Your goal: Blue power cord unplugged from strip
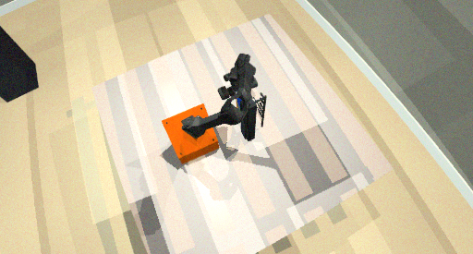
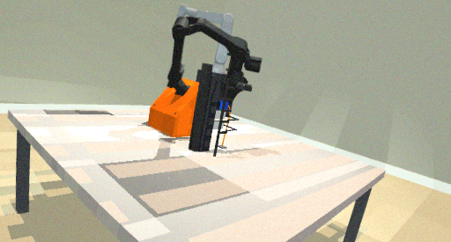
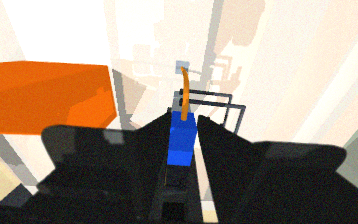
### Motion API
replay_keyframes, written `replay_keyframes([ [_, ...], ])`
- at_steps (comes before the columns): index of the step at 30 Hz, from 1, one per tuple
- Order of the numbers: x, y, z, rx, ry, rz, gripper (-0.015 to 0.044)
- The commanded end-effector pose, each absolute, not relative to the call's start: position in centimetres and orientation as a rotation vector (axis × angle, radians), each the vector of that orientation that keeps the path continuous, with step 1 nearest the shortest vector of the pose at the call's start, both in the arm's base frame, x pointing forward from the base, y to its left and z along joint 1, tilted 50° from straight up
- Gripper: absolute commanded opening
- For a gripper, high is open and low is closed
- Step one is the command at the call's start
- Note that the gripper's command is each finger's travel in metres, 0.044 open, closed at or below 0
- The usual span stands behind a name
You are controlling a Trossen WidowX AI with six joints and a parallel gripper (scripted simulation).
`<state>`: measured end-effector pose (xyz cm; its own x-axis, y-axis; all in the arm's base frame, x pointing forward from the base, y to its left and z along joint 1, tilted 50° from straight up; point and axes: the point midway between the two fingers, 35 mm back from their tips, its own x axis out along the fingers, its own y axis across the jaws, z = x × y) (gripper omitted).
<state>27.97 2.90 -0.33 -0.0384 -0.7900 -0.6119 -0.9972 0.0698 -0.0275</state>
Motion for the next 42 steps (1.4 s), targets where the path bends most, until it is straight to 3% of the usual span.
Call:
replay_keyframes([
  [1,28.2,5.4,-2.1,-1.731,1.836,0.618,0.0],
  [6,28.1,6.1,-2.7,-1.731,1.837,0.618,0.0],
  [12,28.2,4.7,-1.9,-1.706,1.844,0.602,0.0157],
  [42,28.0,4.0,0.2,-1.734,1.841,0.616,0.016],
])
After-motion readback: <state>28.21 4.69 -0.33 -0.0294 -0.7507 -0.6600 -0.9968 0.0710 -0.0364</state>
